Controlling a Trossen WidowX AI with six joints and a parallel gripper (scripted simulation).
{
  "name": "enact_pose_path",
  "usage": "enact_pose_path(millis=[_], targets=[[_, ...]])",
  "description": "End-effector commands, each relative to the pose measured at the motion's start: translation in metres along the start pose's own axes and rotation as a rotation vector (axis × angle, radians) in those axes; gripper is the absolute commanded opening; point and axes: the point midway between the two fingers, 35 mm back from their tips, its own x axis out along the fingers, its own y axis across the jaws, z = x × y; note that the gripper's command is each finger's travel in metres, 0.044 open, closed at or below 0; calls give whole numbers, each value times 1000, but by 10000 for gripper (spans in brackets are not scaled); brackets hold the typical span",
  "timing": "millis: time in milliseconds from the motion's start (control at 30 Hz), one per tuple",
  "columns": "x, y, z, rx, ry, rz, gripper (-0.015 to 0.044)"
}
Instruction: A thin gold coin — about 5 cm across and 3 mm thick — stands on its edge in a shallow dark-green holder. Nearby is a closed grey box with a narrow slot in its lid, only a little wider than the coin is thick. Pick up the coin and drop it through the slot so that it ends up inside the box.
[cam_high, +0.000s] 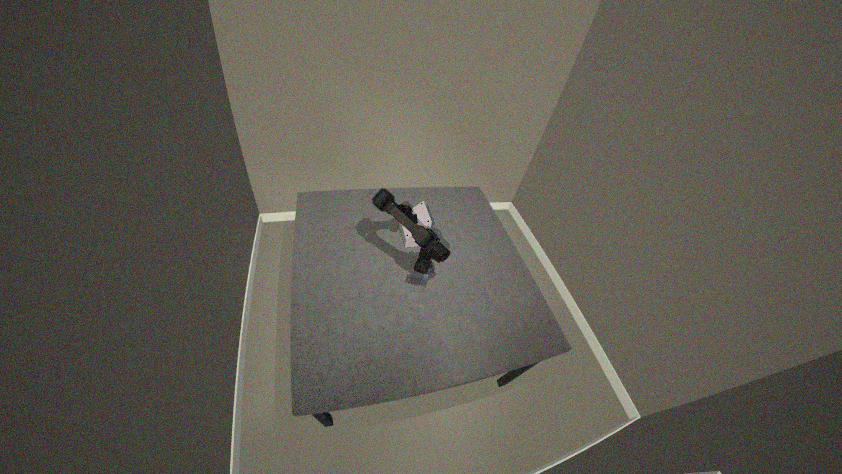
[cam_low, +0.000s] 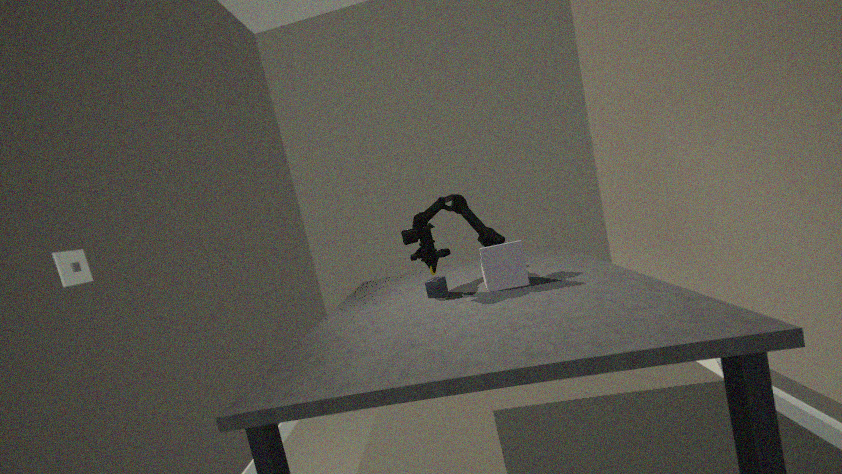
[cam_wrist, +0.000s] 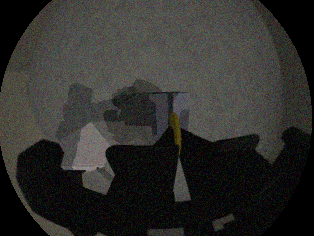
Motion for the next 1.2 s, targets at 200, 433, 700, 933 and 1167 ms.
enact_pose_path(millis=[200,433,700,933,1167], targets=[[0,0,0,-1,0,0,0],[2,-1,0,-1,0,0,0],[8,-1,-1,-8,0,0,0],[12,-1,-1,-8,0,0,0],[17,-1,-1,-7,1,0,0]])
